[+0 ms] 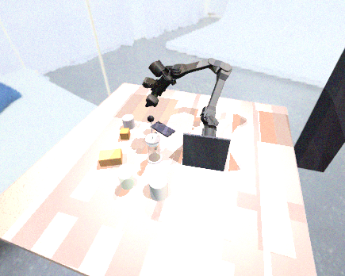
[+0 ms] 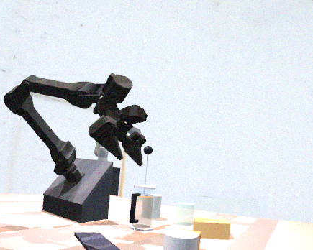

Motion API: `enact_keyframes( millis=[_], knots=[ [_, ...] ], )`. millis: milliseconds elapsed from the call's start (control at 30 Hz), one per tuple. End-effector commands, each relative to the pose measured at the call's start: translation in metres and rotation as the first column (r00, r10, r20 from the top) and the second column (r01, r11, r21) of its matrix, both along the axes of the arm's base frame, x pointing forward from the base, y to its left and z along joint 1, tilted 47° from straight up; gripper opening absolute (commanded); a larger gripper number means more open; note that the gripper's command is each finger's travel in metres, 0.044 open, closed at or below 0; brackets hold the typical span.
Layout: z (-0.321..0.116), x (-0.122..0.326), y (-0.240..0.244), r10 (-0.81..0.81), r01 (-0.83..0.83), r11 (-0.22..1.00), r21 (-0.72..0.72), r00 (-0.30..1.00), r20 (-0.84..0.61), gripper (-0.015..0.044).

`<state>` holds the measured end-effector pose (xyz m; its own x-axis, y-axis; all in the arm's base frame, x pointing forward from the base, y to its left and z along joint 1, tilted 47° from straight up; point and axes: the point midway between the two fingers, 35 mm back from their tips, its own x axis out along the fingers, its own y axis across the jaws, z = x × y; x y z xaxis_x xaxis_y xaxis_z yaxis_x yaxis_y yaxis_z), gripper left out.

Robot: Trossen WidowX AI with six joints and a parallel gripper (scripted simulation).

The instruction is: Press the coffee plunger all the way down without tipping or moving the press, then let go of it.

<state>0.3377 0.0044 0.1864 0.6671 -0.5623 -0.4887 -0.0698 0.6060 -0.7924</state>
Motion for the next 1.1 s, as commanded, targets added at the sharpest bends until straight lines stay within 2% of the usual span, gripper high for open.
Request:
enact_keyframes(
  millis=[0,267,500,667,933,1067],
  knots=[
    [-0.02,-0.016,0.058,0.076,-0.076,0.996,0.04,0.997,0.004,0.044],
    [-0.048,-0.071,0.153,0.231,-0.235,0.968,0.092,0.972,0.05,0.044],
    [-0.065,-0.137,0.212,0.377,-0.391,0.912,0.12,0.918,0.125,0.044],
    [-0.069,-0.143,0.213,0.409,-0.422,0.898,0.128,0.905,0.115,0.044],
    [-0.106,-0.138,0.173,0.409,-0.422,0.898,0.128,0.905,0.116,0.044],
    [-0.107,-0.137,0.172,0.41,-0.423,0.897,0.129,0.905,0.114,0.044]
  ],
)
